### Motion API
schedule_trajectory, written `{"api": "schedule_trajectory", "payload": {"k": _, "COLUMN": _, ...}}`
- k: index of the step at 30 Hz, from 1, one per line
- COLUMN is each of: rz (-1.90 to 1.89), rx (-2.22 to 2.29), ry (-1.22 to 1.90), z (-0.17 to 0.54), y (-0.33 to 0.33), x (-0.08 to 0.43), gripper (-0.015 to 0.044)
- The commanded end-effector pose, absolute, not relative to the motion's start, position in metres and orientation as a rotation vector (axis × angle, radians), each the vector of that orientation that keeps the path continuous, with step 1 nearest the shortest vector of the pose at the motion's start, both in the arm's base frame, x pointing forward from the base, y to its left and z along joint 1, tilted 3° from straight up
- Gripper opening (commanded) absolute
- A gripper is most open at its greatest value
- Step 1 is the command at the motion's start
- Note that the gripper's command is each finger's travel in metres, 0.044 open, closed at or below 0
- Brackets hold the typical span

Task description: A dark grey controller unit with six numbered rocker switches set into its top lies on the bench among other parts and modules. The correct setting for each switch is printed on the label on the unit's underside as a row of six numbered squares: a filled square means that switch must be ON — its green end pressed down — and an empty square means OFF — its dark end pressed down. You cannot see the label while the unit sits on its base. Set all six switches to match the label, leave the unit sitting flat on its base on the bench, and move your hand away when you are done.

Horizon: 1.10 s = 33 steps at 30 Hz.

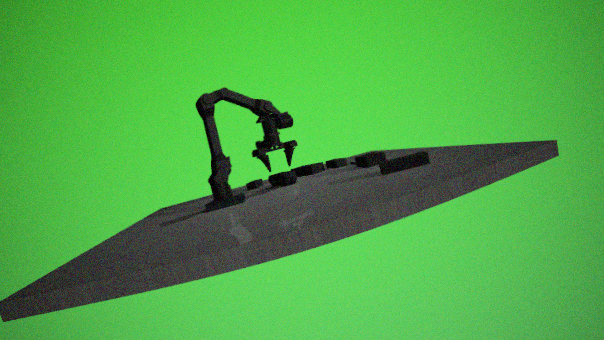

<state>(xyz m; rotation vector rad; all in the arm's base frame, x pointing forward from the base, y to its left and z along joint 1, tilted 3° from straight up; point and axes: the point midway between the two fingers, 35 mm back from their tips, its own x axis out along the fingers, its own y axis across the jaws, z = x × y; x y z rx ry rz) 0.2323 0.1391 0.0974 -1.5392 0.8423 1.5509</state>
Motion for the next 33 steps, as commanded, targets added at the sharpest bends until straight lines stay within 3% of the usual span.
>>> {"api": "schedule_trajectory", "payload": {"k": 1, "rz": 1.549, "rx": -1.541, "ry": 0.833, "z": 0.107, "y": 0.140, "x": 0.233, "gripper": 0.0440}}
{"api": "schedule_trajectory", "payload": {"k": 10, "rz": 1.550, "rx": -1.540, "ry": 0.842, "z": 0.147, "y": 0.136, "x": 0.230, "gripper": 0.0440}}
{"api": "schedule_trajectory", "payload": {"k": 27, "rz": 1.550, "rx": -1.540, "ry": 0.842, "z": 0.147, "y": 0.136, "x": 0.230, "gripper": 0.0000}}
{"api": "schedule_trajectory", "payload": {"k": 33, "rz": 1.550, "rx": -1.540, "ry": 0.842, "z": 0.147, "y": 0.136, "x": 0.230, "gripper": 0.0000}}
